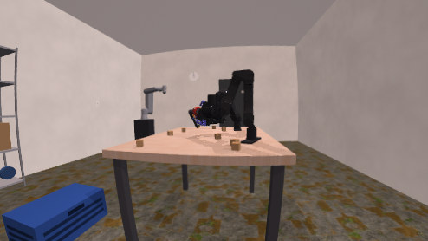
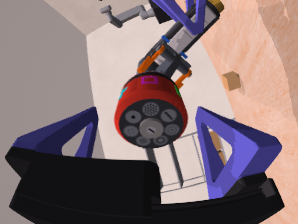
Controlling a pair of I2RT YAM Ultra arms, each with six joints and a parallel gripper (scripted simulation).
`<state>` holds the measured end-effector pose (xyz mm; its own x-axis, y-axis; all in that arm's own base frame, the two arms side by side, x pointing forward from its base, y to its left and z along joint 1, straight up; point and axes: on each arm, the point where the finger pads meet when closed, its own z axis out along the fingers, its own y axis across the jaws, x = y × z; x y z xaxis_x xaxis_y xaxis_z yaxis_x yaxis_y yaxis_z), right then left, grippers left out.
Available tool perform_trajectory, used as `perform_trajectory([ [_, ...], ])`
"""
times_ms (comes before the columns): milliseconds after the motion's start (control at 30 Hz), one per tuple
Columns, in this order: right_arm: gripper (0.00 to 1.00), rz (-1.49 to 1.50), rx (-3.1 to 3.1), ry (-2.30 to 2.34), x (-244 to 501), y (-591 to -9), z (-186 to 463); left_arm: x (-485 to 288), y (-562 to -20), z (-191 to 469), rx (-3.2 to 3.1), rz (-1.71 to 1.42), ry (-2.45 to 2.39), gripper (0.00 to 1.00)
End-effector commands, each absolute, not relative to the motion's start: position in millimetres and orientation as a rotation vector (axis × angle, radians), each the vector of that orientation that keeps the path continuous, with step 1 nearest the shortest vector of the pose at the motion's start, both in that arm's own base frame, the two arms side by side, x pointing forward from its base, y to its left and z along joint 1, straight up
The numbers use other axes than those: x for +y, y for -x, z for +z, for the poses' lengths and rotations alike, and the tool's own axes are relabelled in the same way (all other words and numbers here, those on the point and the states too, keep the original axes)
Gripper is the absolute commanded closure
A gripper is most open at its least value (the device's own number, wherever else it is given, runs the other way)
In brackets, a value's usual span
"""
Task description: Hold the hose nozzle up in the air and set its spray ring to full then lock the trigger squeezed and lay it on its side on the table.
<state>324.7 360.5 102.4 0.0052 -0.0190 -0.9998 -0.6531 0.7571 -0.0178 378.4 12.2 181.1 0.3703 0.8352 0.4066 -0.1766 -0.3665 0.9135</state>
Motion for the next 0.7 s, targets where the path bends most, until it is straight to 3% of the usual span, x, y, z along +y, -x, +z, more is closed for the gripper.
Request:
perform_trajectory([
  [0, 0.65, 0.613, 1.358, 0.483, 367.0, -326.6, 155.1, 15.2, -382.9, 196.1, 0.708, 1.101, -1.474, 0.08],
  [667, 0.65, 0.613, 1.358, 0.483, 367.0, -326.6, 155.1, 15.2, -382.9, 198.2, 0.7, 1.109, -1.471, 0.08],
])
